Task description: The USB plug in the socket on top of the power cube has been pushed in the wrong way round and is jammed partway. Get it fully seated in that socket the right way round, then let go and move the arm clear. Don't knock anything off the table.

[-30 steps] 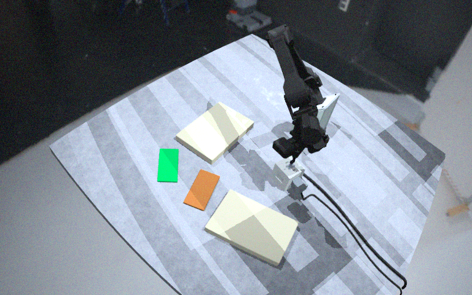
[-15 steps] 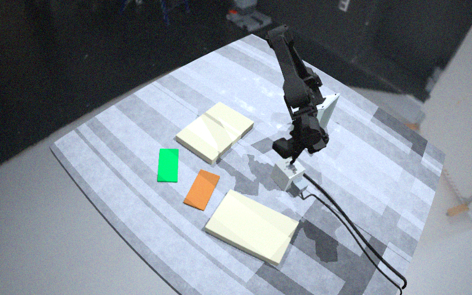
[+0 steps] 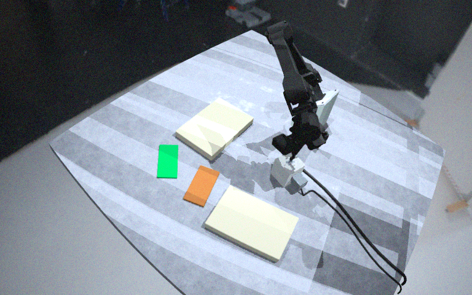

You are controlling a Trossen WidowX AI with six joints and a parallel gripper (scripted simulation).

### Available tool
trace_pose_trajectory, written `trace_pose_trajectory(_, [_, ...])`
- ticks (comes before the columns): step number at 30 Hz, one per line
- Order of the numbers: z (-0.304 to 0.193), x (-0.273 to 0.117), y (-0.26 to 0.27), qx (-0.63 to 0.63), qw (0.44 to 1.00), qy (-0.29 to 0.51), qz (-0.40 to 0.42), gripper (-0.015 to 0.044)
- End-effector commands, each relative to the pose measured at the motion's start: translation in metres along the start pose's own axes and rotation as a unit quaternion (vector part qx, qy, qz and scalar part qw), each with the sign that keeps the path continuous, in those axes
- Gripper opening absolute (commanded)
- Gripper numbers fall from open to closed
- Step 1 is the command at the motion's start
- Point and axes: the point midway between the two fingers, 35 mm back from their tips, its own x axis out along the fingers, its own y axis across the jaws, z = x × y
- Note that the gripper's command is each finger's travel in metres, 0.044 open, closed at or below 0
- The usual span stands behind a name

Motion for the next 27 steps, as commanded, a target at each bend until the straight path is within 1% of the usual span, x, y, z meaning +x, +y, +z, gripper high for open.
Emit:
trace_pose_trajectory(1, [0.0005, 0.0009, 0.0003, -0.002, 1.000, -0.001, 0.001, 0.0000])
trace_pose_trajectory(27, [0.0002, 0.0040, 0.0003, -0.002, 1.000, -0.001, 0.001, 0.0000])
